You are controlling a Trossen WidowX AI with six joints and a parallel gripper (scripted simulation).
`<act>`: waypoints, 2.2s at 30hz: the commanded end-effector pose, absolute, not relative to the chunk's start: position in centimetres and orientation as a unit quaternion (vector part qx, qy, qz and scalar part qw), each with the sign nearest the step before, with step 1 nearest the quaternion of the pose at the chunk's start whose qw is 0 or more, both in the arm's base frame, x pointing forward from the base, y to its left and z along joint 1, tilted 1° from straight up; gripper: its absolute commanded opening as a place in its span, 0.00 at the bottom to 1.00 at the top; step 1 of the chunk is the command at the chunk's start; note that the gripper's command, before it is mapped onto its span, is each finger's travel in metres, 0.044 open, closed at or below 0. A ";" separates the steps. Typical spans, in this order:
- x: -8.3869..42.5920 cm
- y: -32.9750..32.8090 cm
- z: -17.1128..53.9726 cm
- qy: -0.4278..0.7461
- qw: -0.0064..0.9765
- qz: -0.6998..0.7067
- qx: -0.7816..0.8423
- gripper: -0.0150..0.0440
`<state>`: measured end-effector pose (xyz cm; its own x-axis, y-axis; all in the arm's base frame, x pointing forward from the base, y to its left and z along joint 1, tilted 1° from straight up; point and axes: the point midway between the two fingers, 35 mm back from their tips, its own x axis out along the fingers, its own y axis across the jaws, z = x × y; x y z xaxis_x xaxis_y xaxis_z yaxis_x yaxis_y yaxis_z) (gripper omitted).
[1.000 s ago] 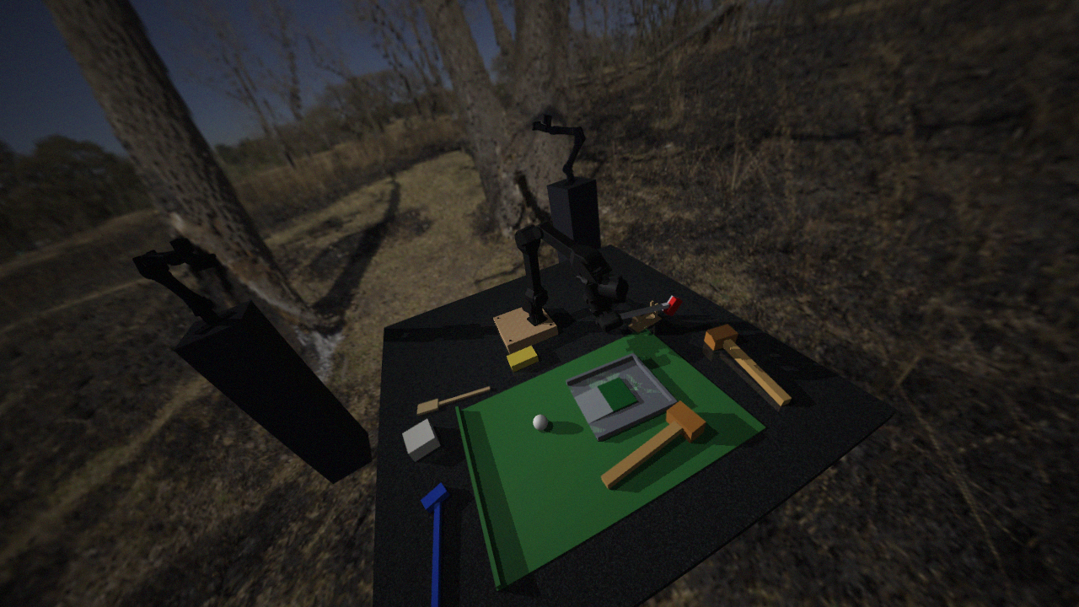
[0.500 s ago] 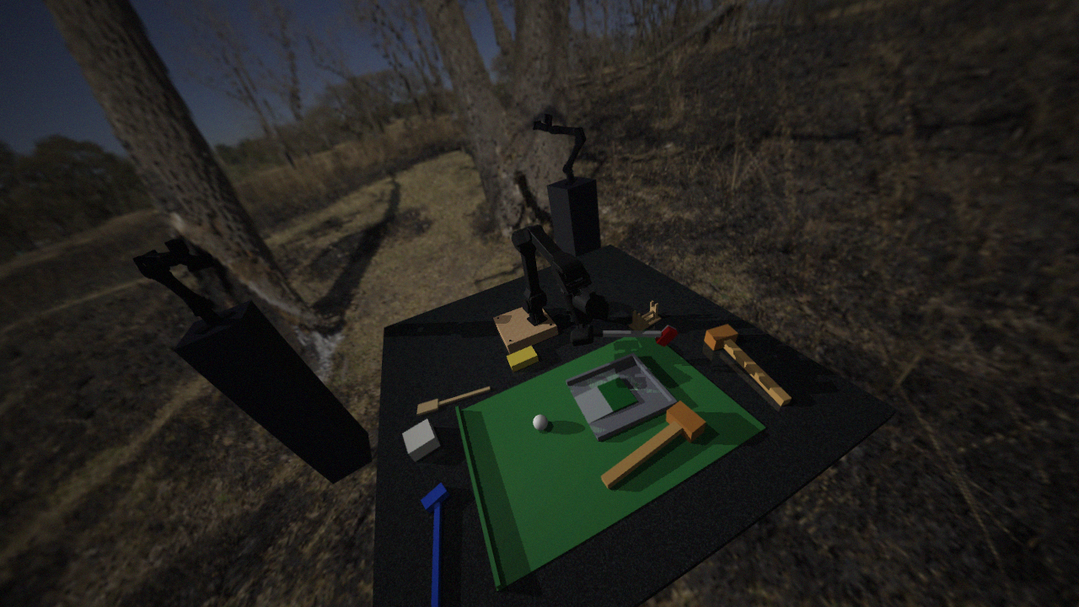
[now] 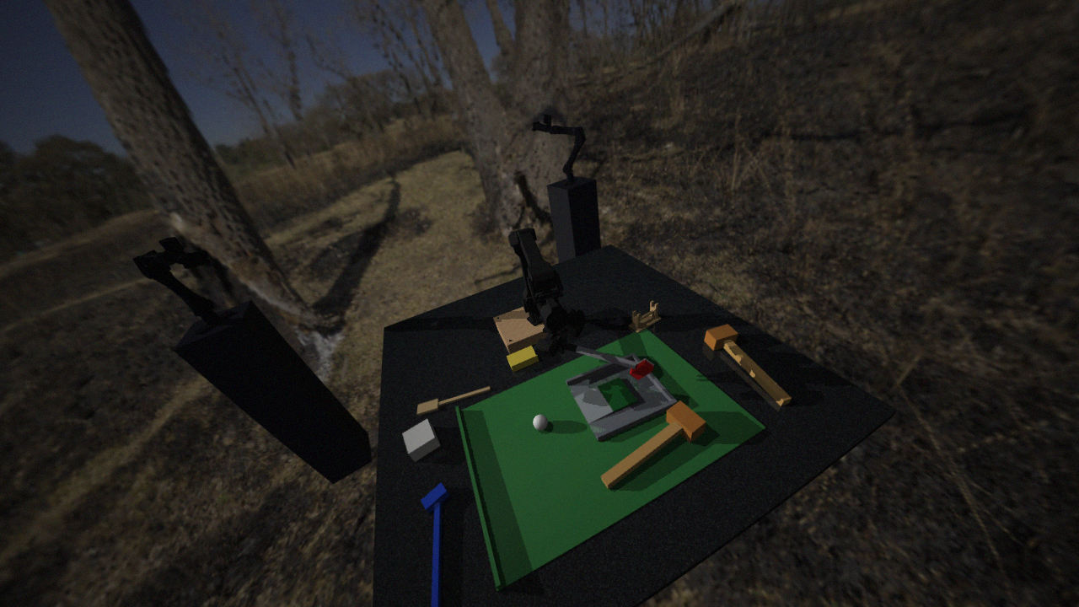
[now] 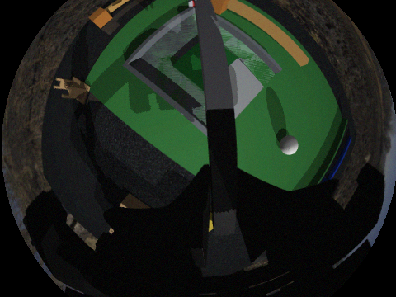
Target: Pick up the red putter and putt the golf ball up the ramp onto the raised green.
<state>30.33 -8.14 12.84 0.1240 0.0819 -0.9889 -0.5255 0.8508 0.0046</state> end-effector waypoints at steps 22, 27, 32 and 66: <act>22.9 -20.8 13.3 0.687 0.726 0.012 -0.008 0.25; 20.8 -22.8 13.4 0.694 0.720 -0.025 0.027 0.25; 18.5 -24.6 13.5 0.698 0.711 -0.062 0.062 0.25; 16.8 -25.7 8.0 0.700 0.703 -0.087 0.087 0.25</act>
<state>16.81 -25.66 8.58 0.0030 0.0006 -1.0000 0.2390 0.9710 0.0013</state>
